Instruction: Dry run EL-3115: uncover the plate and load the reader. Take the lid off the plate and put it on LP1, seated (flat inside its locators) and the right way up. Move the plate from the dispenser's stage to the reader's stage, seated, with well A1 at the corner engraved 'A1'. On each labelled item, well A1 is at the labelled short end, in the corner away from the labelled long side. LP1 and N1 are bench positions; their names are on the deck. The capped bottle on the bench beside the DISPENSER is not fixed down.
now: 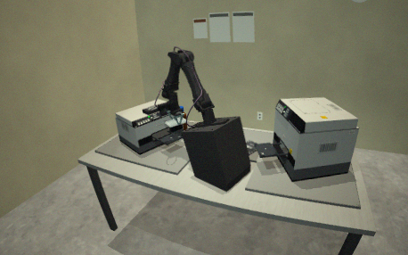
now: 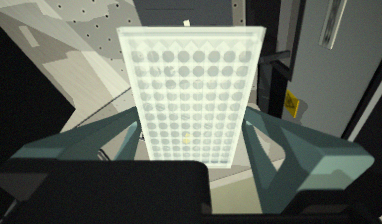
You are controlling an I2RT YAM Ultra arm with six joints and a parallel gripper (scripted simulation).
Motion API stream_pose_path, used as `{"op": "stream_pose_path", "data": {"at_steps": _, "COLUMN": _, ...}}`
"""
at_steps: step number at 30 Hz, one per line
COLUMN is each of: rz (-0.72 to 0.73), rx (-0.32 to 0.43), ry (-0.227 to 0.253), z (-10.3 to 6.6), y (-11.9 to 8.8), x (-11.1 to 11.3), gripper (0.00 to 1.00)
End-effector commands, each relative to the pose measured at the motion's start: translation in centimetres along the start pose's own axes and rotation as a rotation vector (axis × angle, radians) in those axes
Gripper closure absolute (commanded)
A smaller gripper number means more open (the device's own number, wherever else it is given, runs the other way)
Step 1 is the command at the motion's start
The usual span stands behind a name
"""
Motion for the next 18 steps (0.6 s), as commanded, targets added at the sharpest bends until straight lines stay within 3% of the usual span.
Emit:
{"op": "stream_pose_path", "data": {"at_steps": 1, "rz": 0.057, "rx": -0.007, "ry": 0.001, "z": 0.2, "y": -1.0, "x": 0.0, "gripper": 0.14}}
{"op": "stream_pose_path", "data": {"at_steps": 7, "rz": 0.127, "rx": 0.000, "ry": 0.009, "z": 0.5, "y": -2.5, "x": 0.1, "gripper": 0.14}}
{"op": "stream_pose_path", "data": {"at_steps": 9, "rz": 0.149, "rx": 0.001, "ry": -0.010, "z": -0.3, "y": -2.6, "x": -0.6, "gripper": 0.14}}
{"op": "stream_pose_path", "data": {"at_steps": 12, "rz": 0.161, "rx": 0.003, "ry": -0.009, "z": -0.2, "y": -2.8, "x": -0.4, "gripper": 0.14}}
{"op": "stream_pose_path", "data": {"at_steps": 16, "rz": 0.208, "rx": 0.010, "ry": 0.025, "z": 0.9, "y": -3.9, "x": 0.5, "gripper": 0.14}}
{"op": "stream_pose_path", "data": {"at_steps": 18, "rz": 0.231, "rx": 0.011, "ry": 0.019, "z": 0.7, "y": -4.4, "x": 0.5, "gripper": 0.14}}
Point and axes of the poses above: the point where the finger pads meet when closed, its own z axis out along the fingers, its own x axis across the jaws, y = z × x, the point moved 4 cm from there along -z, back along the fingers, and after that the axes turned 2 degrees about -z, right-handed, at the moved point
